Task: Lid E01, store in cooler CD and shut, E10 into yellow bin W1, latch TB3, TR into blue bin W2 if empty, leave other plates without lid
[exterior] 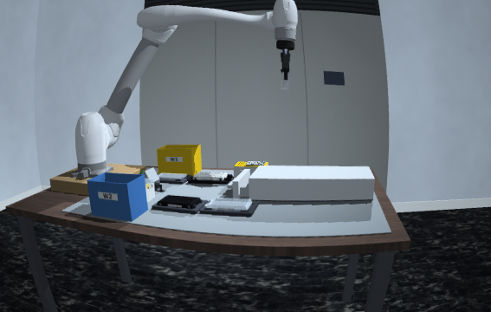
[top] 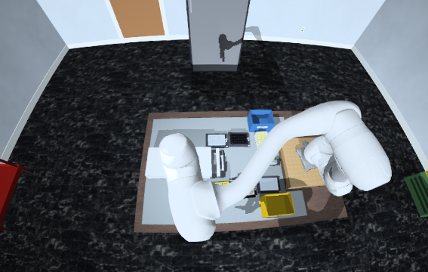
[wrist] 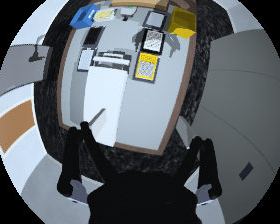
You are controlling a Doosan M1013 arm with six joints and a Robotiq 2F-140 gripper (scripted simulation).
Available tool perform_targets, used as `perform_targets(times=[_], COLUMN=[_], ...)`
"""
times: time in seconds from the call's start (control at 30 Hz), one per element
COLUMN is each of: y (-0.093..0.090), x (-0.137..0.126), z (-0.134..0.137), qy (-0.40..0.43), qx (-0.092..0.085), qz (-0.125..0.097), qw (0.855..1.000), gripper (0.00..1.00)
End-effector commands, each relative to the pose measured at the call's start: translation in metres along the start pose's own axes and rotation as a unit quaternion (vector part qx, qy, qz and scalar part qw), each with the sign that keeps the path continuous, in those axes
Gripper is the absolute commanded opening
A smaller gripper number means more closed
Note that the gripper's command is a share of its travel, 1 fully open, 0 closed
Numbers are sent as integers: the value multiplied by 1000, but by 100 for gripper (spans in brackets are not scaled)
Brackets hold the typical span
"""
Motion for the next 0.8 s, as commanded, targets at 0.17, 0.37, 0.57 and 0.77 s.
perform_targets(times=[0.17, 0.37, 0.57, 0.77], y=[0, 0, -1, -5], x=[0, 0, 3, 20], z=[0, 0, -4, -27], qy=[0, 0, -17, -116], qx=[0, 0, 0, -2], qz=[0, 0, 0, -1], qw=[1000, 1000, 1000, 993], gripper=[100, 100, 0, 0])
Point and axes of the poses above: the point where the finger pads meet when closed, its own y axis back along the fingers, its own z axis across the jaws, x = y × z, the point moved 2 cm from there along y, back along the fingers, and after that the axes turned 12 degrees about -y, right-handed, at the moved point
